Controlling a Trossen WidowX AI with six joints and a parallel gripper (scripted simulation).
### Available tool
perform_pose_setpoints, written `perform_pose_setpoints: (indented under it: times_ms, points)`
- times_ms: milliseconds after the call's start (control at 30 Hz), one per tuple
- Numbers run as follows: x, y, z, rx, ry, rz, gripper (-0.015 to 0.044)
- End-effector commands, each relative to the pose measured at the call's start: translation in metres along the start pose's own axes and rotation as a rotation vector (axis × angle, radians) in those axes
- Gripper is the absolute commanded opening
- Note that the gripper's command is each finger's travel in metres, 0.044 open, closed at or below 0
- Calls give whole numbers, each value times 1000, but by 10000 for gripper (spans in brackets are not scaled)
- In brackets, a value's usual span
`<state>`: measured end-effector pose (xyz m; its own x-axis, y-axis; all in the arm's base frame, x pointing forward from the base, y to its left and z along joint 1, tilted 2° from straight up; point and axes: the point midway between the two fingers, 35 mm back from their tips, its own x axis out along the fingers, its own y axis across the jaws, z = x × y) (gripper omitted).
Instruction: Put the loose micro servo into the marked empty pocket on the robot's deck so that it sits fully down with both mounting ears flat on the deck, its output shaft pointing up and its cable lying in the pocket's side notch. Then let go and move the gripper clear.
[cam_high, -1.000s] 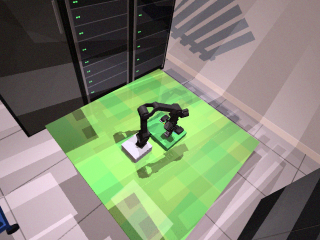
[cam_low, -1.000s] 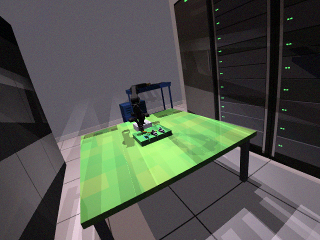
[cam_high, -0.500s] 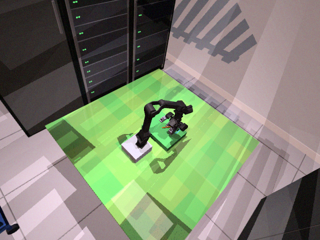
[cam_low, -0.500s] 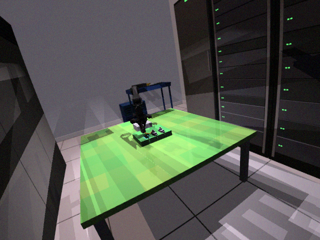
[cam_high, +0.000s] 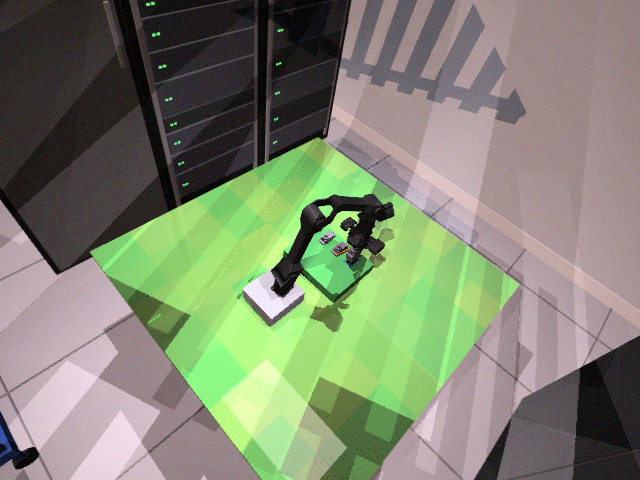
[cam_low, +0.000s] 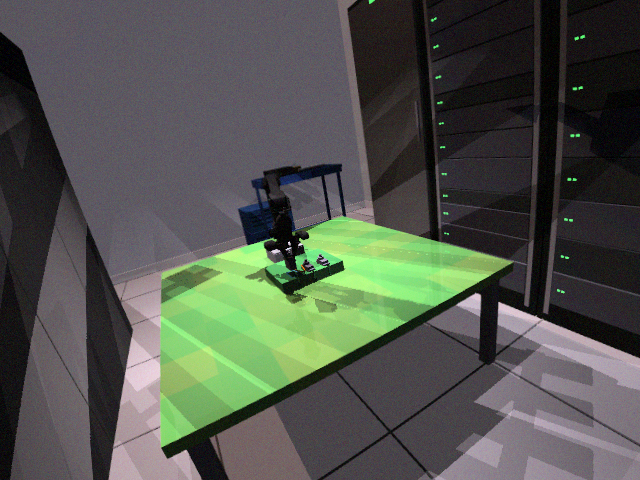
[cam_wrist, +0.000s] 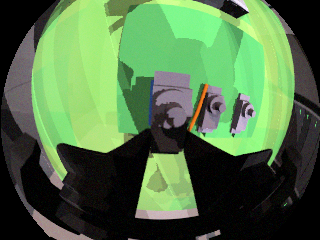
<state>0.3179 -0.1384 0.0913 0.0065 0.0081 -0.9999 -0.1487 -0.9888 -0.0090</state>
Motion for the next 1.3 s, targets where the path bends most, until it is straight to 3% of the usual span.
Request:
perform_pose_setpoints:
  times_ms: [0, 1267]
  points:
    - [-2, 0, -5, 5, 4, -1, 0]
    - [30, -1, -5, 5, 4, -1, 0]
